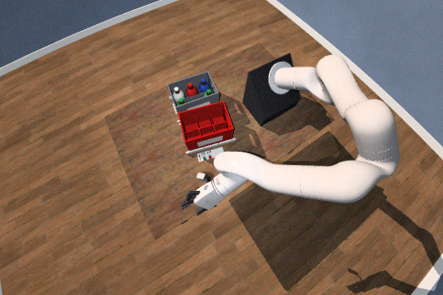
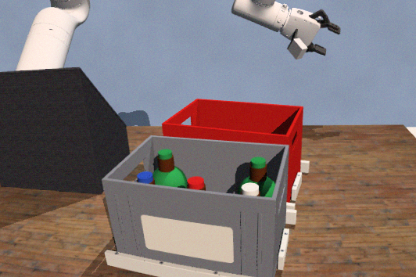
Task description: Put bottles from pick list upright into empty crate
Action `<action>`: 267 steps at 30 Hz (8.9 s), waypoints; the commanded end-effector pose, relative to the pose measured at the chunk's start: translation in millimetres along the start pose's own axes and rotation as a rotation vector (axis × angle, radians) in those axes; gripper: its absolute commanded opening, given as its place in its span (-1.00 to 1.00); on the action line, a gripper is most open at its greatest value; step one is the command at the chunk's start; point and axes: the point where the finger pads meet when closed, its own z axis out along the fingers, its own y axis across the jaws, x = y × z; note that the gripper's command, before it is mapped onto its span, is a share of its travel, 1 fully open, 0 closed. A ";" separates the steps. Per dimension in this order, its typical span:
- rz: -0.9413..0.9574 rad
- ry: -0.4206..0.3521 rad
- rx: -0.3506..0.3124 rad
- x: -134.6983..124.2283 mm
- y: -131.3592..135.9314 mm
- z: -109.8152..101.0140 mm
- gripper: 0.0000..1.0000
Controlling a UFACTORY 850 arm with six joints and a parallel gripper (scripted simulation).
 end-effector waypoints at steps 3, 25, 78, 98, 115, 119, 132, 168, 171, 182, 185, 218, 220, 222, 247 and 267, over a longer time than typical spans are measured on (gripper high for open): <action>0.000 -0.002 0.001 -1.0 -0.9 0.0 1.00; 0.000 -0.002 0.001 -19.3 -32.4 -16.5 0.29; -0.941 -0.226 -0.341 -72.2 -13.1 -138.2 0.29; -1.388 -0.399 -0.521 -58.8 18.2 -200.3 0.29; -1.675 -0.548 -0.650 -39.5 37.5 -250.3 0.29; -1.723 -0.576 -0.673 -35.6 40.3 -259.0 0.29; -1.914 -0.707 -0.772 -15.3 51.4 -300.4 0.29; -2.307 -1.118 -1.039 44.3 61.6 -405.9 0.29; -2.307 -1.118 -1.039 44.3 61.6 -405.8 0.29; -2.307 -1.118 -1.039 44.3 61.6 -405.8 0.29; -2.307 -1.118 -1.039 44.3 61.6 -405.8 0.29; -1.631 -0.519 -1.200 116.9 17.5 -300.9 0.29; -1.607 -0.500 -1.204 119.6 15.8 -297.0 0.29; -1.579 -0.477 -1.208 122.2 14.2 -293.1 0.29; -1.579 -0.477 -1.208 183.9 -23.4 -203.6 0.29; -1.579 -0.477 -1.208 232.1 -52.9 -133.6 0.29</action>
